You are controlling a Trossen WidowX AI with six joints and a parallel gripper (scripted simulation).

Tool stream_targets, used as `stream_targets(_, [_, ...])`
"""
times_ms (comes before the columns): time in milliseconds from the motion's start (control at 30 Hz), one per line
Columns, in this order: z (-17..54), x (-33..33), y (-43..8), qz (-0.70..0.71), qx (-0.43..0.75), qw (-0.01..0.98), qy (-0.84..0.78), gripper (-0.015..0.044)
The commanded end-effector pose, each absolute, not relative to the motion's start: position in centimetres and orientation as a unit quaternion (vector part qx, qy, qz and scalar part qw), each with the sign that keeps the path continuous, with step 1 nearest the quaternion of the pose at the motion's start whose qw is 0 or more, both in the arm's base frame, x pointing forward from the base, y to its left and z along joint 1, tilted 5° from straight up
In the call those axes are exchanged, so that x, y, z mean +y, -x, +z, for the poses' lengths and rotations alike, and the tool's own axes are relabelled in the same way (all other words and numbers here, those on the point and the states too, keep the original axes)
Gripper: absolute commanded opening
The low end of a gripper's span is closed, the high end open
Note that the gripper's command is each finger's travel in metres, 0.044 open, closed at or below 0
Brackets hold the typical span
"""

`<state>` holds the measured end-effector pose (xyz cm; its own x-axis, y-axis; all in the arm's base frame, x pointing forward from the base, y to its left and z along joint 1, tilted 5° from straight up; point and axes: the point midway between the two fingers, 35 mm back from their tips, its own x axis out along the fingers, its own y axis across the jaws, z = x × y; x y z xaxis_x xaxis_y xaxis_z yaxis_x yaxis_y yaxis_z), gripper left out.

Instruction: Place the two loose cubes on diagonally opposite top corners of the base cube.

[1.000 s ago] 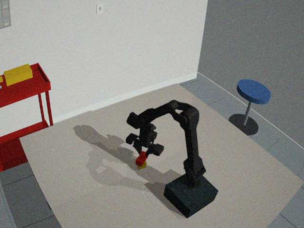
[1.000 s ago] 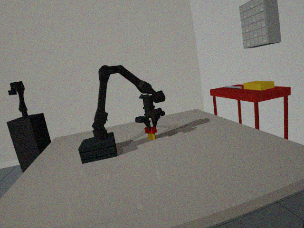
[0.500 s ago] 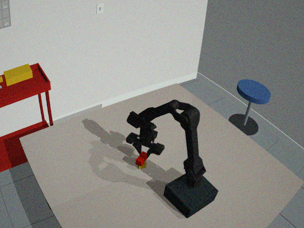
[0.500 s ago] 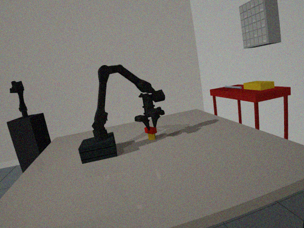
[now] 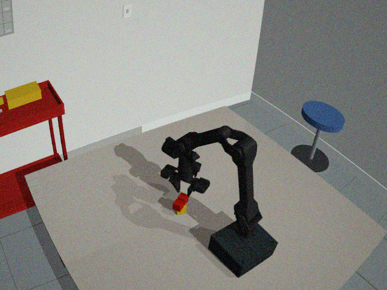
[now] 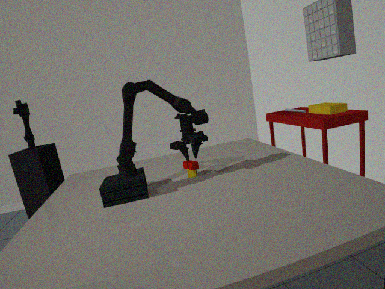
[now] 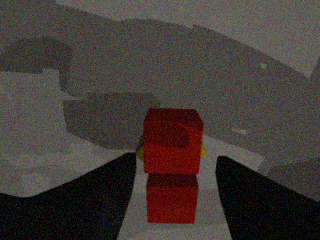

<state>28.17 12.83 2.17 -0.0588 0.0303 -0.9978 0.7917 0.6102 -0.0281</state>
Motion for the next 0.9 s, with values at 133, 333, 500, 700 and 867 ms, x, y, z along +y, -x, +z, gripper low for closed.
stream_targets(133, [3.5,12.9,-28.4,-0.308,0.656,0.614,-0.313,0.0205])
stream_targets(333, [4.3,12.8,-28.5,-0.308,0.656,0.614,-0.313,0.0205])
stream_targets(500, [5.0,12.8,-28.5,-0.308,0.656,0.614,-0.313,0.0205])
stream_targets(700, [5.8,12.8,-28.6,-0.308,0.656,0.614,-0.313,0.0205])
stream_targets(867, [5.9,12.8,-28.5,-0.308,0.656,0.613,-0.314,0.0231])
